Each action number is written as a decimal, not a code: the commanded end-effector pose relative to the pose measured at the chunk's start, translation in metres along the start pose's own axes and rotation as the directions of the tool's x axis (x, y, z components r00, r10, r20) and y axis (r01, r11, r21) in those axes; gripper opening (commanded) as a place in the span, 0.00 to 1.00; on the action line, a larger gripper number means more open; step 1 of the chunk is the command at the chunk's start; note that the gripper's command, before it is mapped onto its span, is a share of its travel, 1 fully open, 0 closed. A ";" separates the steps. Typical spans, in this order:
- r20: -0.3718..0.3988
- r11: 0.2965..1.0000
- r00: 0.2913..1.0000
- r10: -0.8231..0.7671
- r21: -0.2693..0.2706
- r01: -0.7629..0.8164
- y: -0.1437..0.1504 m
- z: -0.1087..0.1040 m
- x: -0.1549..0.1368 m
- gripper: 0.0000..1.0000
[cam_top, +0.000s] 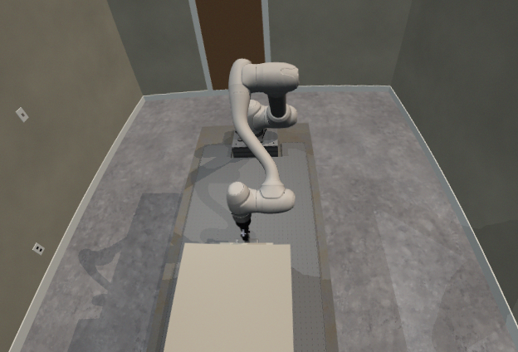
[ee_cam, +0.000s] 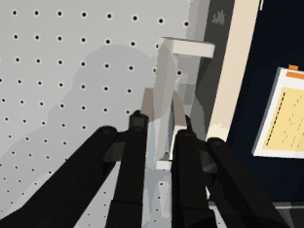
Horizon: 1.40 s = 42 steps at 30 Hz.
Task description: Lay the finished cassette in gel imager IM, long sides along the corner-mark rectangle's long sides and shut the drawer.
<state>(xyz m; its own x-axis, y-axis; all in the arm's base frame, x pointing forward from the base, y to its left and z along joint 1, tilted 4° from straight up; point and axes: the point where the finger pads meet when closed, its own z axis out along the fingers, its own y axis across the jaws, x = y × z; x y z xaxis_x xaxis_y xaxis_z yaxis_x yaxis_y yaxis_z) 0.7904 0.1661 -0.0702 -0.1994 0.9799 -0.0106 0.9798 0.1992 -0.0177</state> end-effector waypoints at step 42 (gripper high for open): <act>0.000 1.000 1.000 0.000 -0.022 0.000 0.051 0.002 0.000 0.10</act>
<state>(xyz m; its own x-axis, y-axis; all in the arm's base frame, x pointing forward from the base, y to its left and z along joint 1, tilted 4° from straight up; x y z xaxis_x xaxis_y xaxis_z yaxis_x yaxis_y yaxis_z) 0.8381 0.1758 -0.0733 -0.1994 0.9799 -0.0106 0.9799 0.1994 0.0041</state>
